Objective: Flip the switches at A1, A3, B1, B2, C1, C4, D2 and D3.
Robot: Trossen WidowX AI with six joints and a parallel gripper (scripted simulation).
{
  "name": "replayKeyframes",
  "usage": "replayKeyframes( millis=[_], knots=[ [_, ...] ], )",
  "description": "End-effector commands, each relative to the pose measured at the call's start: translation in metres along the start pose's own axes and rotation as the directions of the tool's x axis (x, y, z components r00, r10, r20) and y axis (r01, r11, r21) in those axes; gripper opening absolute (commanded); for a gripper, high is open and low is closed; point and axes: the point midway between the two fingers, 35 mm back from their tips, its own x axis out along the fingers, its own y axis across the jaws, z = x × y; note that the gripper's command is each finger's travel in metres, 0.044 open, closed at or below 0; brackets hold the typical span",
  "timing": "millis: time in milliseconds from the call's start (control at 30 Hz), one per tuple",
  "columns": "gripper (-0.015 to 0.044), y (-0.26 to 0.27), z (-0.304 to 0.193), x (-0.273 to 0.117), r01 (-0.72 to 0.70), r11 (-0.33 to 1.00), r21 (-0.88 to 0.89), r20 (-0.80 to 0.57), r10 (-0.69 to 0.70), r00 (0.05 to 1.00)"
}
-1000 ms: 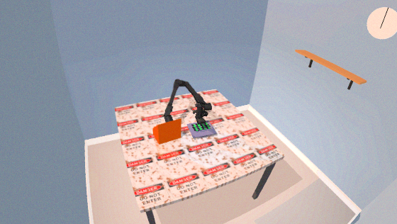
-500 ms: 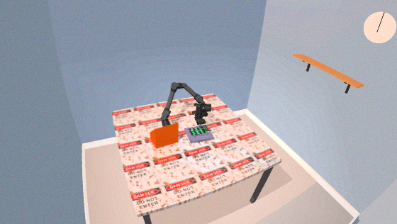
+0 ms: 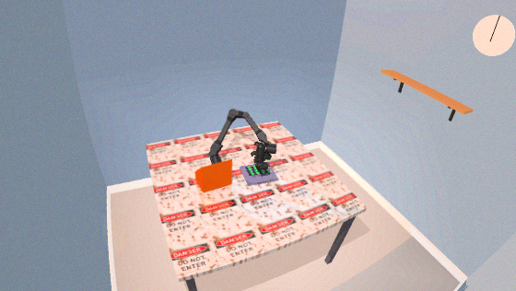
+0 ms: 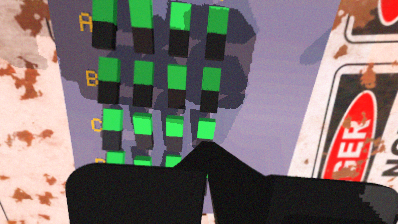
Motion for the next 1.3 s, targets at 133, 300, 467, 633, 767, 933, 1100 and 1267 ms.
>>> replayKeyframes(
  millis=[133, 300, 467, 633, 767, 933, 1100, 1267],
  knots=[
    [0.0000, -0.001, 0.002, 0.010, -0.003, 1.000, 0.006, 0.010, 0.003, 1.000],
    [0.0000, -0.001, 0.002, 0.016, -0.003, 1.000, 0.006, 0.010, 0.003, 1.000],
    [0.0000, 0.000, 0.002, 0.024, -0.004, 1.000, 0.006, 0.010, 0.004, 1.000],
    [0.0000, 0.000, 0.002, 0.024, -0.004, 1.000, 0.006, 0.010, 0.004, 1.000],
    [0.0000, 0.000, 0.002, 0.024, -0.004, 1.000, 0.006, 0.010, 0.004, 1.000],
    [0.0000, 0.000, 0.002, 0.024, -0.004, 1.000, 0.006, 0.010, 0.004, 1.000],
    [0.0000, 0.000, 0.003, 0.024, -0.004, 1.000, 0.006, 0.010, 0.004, 1.000],
    [0.0000, 0.000, 0.003, 0.025, -0.004, 1.000, 0.006, 0.010, 0.004, 1.000]
  ],
)
